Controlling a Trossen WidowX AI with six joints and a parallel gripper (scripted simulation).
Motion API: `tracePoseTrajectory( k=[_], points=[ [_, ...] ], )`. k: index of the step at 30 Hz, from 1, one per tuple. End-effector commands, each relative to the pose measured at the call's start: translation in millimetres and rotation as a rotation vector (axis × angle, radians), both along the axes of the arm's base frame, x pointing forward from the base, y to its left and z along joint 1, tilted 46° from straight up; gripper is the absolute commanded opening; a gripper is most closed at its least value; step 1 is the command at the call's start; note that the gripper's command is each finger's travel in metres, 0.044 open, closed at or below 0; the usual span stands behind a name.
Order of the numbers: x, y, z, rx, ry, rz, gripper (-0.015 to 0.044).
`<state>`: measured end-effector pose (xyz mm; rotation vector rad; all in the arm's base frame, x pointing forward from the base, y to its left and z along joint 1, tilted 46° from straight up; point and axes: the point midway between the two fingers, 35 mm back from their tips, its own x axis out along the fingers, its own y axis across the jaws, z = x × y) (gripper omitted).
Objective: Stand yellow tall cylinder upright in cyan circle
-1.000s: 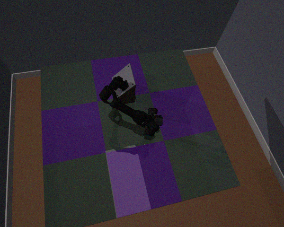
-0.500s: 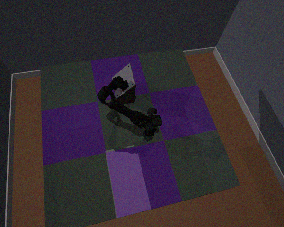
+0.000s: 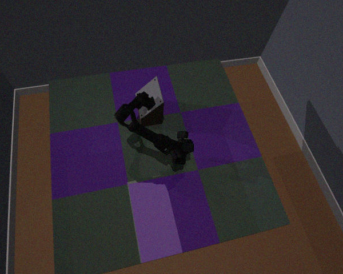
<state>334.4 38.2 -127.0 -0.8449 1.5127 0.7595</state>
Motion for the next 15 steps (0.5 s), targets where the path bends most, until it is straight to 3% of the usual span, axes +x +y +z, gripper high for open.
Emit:
tracePoseTrajectory(
  k=[1,15],
  points=[
    [-2.0,-0.7,-0.9,0.034,-0.007,0.004,0.0105],
    [-1.3,-1.5,-0.3,0.127,-0.054,0.018,0.0105]
  ],
)
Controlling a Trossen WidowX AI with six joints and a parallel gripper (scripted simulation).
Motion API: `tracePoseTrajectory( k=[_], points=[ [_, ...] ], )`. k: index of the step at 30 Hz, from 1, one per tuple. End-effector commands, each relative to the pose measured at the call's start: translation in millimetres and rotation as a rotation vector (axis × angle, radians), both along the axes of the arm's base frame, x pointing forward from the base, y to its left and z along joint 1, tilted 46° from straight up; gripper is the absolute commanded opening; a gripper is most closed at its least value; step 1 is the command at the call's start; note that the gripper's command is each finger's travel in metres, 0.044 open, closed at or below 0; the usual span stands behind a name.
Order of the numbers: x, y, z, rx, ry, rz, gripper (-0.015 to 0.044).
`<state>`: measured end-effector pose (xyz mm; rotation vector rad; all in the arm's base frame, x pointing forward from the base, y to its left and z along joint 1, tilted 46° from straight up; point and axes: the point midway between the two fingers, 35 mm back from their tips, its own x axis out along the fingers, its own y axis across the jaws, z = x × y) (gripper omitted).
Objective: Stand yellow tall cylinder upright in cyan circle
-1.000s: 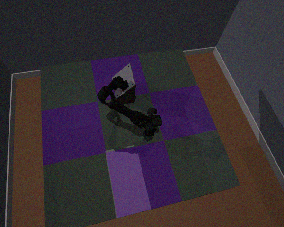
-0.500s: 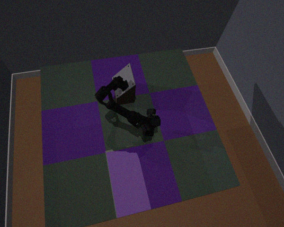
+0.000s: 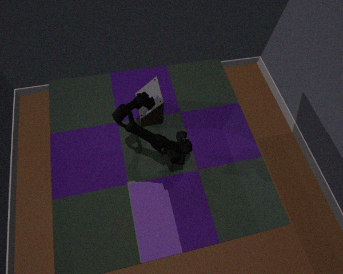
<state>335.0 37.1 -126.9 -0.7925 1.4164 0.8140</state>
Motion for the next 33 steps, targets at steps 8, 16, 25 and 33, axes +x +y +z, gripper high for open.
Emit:
tracePoseTrajectory(
  k=[8,16,25,33],
  points=[
    [-1.4,-1.0,0.9,0.077,-0.038,0.015,0.0105],
    [-1.0,-1.5,2.6,0.127,-0.072,0.027,0.0105],
    [-0.5,-2.3,5.4,0.18,-0.113,0.042,0.0105],
    [-0.1,-3.0,8.4,0.225,-0.152,0.057,0.0105]
  ],
)
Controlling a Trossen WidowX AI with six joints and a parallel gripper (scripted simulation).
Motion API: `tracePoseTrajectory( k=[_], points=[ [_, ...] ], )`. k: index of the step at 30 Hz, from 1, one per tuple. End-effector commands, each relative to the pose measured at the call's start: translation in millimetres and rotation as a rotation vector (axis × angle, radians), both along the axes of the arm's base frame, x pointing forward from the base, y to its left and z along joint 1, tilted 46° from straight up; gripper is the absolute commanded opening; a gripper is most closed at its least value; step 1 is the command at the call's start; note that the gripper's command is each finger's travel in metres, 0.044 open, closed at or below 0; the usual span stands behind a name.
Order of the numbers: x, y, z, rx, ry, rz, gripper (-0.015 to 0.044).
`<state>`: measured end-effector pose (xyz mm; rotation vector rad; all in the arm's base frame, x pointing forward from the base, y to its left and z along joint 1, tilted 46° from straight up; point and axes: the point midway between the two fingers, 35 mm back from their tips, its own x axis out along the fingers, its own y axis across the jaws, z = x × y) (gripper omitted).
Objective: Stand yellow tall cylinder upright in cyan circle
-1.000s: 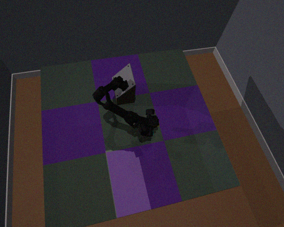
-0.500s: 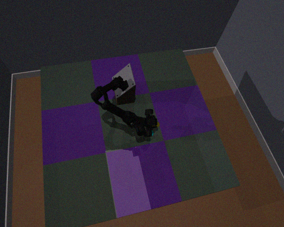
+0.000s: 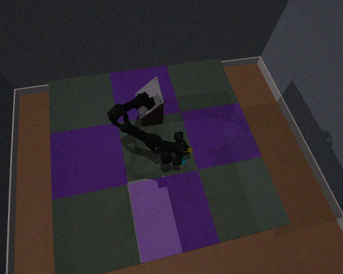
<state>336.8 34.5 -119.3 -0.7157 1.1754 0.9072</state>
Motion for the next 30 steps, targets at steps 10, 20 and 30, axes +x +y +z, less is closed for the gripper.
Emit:
tracePoseTrajectory(
  k=[10,20,30],
  points=[
    [-2,-1,5,0.076,-0.066,0.027,0.0105],
    [-2,-2,11,0.126,-0.123,0.048,0.0105],
    [-2,-4,17,0.172,-0.183,0.071,0.0105]
  ],
)
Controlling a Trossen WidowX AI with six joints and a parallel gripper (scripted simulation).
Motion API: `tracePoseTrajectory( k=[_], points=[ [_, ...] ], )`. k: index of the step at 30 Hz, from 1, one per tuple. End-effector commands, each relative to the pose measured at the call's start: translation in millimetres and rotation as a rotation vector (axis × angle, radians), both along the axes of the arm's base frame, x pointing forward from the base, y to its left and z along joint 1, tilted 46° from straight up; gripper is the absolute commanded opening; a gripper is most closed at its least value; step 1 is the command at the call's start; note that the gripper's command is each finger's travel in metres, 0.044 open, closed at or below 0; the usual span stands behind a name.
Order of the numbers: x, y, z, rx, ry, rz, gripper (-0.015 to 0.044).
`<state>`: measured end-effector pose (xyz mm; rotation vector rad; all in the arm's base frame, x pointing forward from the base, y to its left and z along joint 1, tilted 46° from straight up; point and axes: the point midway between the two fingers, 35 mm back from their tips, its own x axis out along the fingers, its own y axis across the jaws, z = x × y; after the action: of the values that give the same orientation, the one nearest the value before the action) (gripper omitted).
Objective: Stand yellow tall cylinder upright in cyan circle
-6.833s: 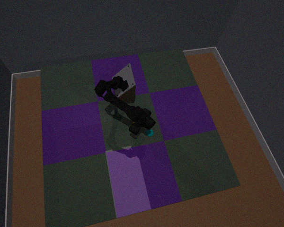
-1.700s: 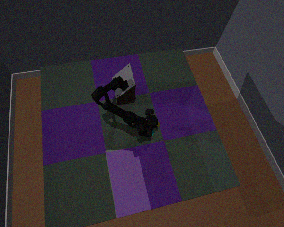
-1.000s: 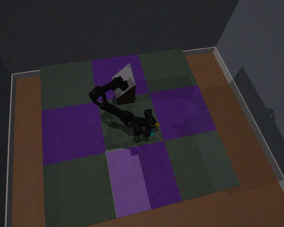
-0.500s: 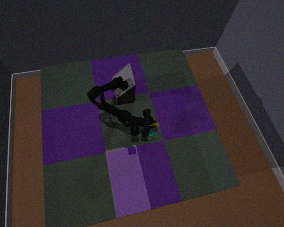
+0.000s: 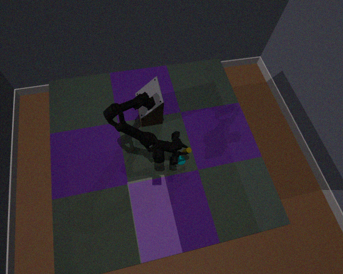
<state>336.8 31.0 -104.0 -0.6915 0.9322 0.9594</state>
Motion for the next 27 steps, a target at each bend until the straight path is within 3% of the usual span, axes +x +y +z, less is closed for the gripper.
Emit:
tracePoseTrajectory(
  k=[1,27],
  points=[
    [-2,0,2,0.023,-0.025,0.012,0.0105],
    [-6,-4,22,0.124,-0.198,0.074,0.0105]
  ],
)
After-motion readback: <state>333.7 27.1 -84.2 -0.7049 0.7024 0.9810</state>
